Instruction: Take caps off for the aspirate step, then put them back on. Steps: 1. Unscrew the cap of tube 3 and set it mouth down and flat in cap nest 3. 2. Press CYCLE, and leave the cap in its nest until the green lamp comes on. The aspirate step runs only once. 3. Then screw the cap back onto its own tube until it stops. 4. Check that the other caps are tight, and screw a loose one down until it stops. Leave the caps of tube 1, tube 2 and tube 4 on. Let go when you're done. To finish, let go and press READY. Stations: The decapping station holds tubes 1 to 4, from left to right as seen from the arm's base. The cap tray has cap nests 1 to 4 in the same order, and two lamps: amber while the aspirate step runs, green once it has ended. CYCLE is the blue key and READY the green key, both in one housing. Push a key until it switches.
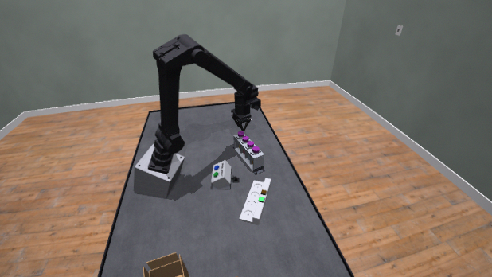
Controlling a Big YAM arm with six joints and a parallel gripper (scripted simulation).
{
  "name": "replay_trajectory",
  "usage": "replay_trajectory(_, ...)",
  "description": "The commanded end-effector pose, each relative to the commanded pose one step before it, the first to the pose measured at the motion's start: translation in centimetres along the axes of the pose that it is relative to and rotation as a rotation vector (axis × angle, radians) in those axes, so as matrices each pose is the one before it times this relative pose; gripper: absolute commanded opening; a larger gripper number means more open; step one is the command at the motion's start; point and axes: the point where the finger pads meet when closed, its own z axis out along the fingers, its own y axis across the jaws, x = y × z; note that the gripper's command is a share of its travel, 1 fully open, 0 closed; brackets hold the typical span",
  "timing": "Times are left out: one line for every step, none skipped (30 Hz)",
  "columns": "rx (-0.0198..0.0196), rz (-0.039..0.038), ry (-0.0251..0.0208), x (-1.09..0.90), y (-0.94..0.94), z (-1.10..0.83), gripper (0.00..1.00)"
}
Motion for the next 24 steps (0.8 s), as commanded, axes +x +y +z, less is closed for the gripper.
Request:
replay_trajectory(-0.00525, 0.00409, -0.01700, -1.056, 0.328, -0.943, 0.49)
replay_trajectory(0.00000, 0.00000, 0.00000, 0.000, 0.000, 0.000, 0.49)
replay_trajectory(0.00000, 0.00000, 0.00000, 0.000, 0.000, 0.000, 0.49)
replay_trajectory(0.00000, 0.00000, 0.00000, 0.000, 0.000, 0.000, 0.49)
replay_trajectory(0.00000, 0.00000, 0.00000, 0.000, 0.000, 0.000, 0.49)
replay_trajectory(0.00000, 0.00000, 0.00000, 0.000, 0.000, 0.000, 0.49)
replay_trajectory(0.00000, 0.00000, 0.00000, 0.000, 0.000, 0.000, 0.49)
replay_trajectory(0.00000, 0.00000, 0.00000, 0.000, 0.000, 0.000, 0.49)
replay_trajectory(0.00000, 0.00000, 0.00000, 0.000, 0.000, 0.000, 0.49)
replay_trajectory(0.00000, 0.00000, 0.00000, 0.000, 0.000, 0.000, 0.49)
replay_trajectory(0.00000, 0.00000, 0.00000, 0.000, 0.000, 0.000, 0.49)
replay_trajectory(0.00000, 0.00000, 0.00000, 0.000, 0.000, 0.000, 0.49)
replay_trajectory(0.00000, 0.00000, 0.00000, 0.000, 0.000, 0.000, 0.49)
replay_trajectory(0.00000, 0.00000, 0.00000, 0.000, 0.000, 0.000, 0.49)
replay_trajectory(0.00000, 0.00000, 0.00000, 0.000, 0.000, 0.000, 0.49)
replay_trajectory(0.00000, 0.00000, 0.00000, 0.000, 0.000, 0.000, 0.49)
replay_trajectory(0.00000, 0.00000, 0.00000, 0.000, 0.000, 0.000, 0.49)
replay_trajectory(0.00069, -0.08020, -0.00096, 0.017, -1.590, -0.486, 0.49)
replay_trajectory(0.00292, -0.09102, 0.02299, 1.261, -0.781, 0.680, 0.49)
replay_trajectory(0.00000, 0.00000, 0.00000, 0.000, 0.000, 0.000, 0.49)
replay_trajectory(0.00000, 0.00000, 0.00000, 0.000, 0.000, 0.000, 0.49)
replay_trajectory(0.00017, -0.08343, -0.00006, 0.157, -0.816, 0.001, 0.49)
replay_trajectory(0.00019, -0.08341, -0.00004, 0.224, -0.793, -0.003, 0.49)
replay_trajectory(0.00125, -0.02471, -0.00553, 0.152, -0.798, -0.003, 0.49)
